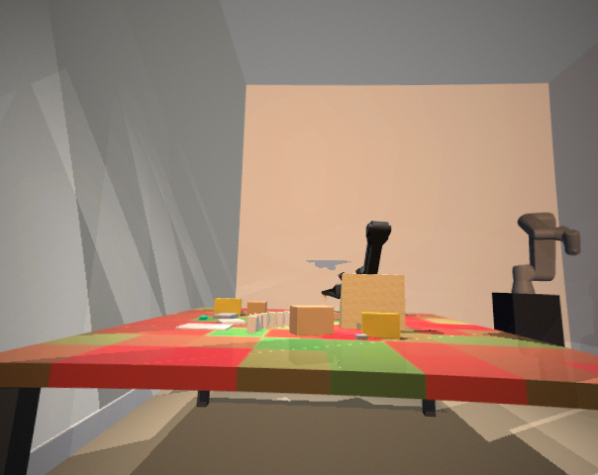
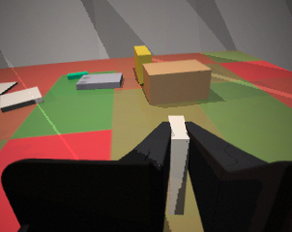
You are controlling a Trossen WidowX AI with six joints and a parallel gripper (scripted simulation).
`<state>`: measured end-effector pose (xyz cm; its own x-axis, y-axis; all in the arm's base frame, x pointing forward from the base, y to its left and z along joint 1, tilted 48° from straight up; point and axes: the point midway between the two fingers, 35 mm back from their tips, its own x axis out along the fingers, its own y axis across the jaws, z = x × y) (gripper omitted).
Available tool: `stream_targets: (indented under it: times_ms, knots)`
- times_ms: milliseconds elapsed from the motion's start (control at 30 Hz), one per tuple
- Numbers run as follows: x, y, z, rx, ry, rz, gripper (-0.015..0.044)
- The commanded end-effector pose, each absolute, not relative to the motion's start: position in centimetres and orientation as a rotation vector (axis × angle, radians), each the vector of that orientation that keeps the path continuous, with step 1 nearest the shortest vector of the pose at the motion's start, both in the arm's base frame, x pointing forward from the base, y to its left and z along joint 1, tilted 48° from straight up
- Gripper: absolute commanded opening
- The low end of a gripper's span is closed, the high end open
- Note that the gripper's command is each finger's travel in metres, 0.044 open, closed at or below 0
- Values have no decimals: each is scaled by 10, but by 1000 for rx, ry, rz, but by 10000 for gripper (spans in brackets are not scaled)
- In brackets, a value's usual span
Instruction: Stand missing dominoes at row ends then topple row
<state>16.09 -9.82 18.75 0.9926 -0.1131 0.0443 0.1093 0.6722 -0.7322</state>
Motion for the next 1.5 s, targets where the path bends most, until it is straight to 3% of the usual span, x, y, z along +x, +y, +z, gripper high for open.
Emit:
stream_targets:
  times_ms: [0,1467]
  knots:
    - [162,-101,185,-826,7,-119,22]
    - [172,-138,153,-823,44,-91,22]
